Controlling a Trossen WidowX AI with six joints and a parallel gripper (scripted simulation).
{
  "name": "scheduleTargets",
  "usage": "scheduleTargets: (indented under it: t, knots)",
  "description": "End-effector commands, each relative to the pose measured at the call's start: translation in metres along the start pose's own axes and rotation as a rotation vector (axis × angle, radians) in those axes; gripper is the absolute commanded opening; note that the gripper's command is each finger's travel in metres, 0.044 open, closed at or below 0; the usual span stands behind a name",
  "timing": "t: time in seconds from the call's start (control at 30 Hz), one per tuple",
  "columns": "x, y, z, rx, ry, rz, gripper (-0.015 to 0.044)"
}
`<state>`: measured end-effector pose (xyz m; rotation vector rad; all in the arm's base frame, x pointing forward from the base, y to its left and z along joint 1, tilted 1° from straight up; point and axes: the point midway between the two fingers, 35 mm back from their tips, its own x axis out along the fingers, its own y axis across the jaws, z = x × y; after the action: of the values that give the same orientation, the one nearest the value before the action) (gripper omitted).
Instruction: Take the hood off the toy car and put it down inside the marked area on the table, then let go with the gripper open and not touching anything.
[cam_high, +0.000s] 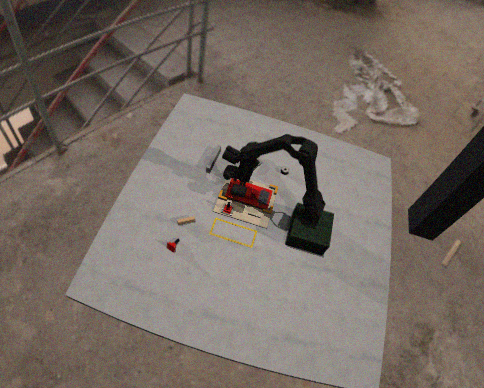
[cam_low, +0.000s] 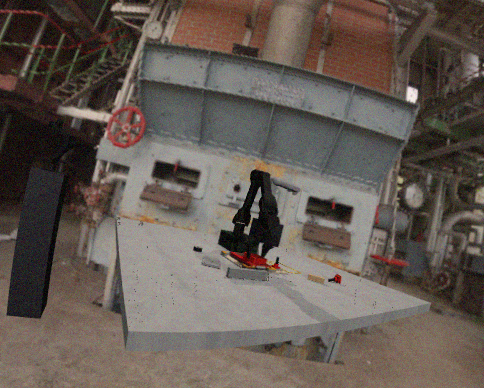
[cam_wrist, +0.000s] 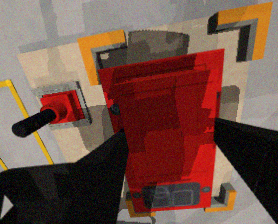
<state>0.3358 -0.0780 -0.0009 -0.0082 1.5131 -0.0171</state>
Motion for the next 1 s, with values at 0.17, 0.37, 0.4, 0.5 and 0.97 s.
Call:
scheduleTargets:
  t: [0.17, 0.37, 0.4, 0.5, 0.97]
  knots:
    - [-0.001, 0.0, 0.0, 0.0, 0.0, 0.0, 0.0222]
    - [-0.004, 0.0, 0.0, 0.0, 0.0, 0.0, 0.0065]
    - [-0.004, 0.0, 0.0, 0.0, 0.0, 0.0, 0.0039]
    - [-0.006, 0.0, 0.0, 0.0, 0.0, 0.0, 0.0]
    - [-0.016, 0.0, 0.001, 0.0, 0.0, 0.0, 0.0]
